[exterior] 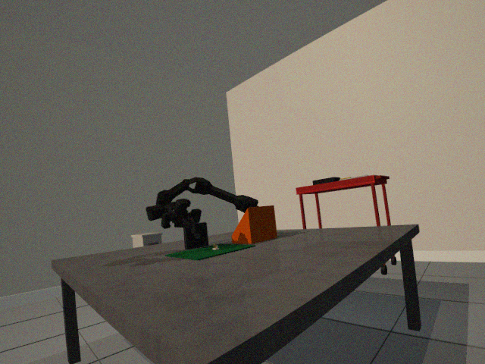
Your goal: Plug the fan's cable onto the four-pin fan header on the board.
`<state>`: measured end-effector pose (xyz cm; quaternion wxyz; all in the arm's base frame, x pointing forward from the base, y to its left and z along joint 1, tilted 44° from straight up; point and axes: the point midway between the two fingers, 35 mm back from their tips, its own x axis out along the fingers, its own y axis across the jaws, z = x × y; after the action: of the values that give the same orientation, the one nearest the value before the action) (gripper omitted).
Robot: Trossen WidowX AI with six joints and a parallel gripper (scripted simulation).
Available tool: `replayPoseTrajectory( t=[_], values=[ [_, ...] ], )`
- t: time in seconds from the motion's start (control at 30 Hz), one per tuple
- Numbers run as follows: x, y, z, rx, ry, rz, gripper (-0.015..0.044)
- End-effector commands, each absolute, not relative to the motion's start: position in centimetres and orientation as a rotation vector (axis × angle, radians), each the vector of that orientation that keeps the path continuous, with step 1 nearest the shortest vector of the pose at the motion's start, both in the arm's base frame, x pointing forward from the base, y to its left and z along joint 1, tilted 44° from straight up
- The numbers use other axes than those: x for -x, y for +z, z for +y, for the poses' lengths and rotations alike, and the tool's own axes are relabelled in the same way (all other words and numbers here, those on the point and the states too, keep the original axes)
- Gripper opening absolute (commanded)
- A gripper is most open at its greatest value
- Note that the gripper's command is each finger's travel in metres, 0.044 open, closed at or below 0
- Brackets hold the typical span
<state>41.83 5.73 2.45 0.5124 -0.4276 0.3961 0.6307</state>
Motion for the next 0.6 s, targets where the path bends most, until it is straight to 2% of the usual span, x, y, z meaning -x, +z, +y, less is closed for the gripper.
replayPoseTrajectory(
  t=[0.0, 0.57],
  values=[
    [-42.1, 3.11, 5.67, 0.993, 1.528, 0.867, 0.0],
    [-42.18, 3.69, 5.57, 0.974, 1.522, 0.842, 0.0]
  ],
)
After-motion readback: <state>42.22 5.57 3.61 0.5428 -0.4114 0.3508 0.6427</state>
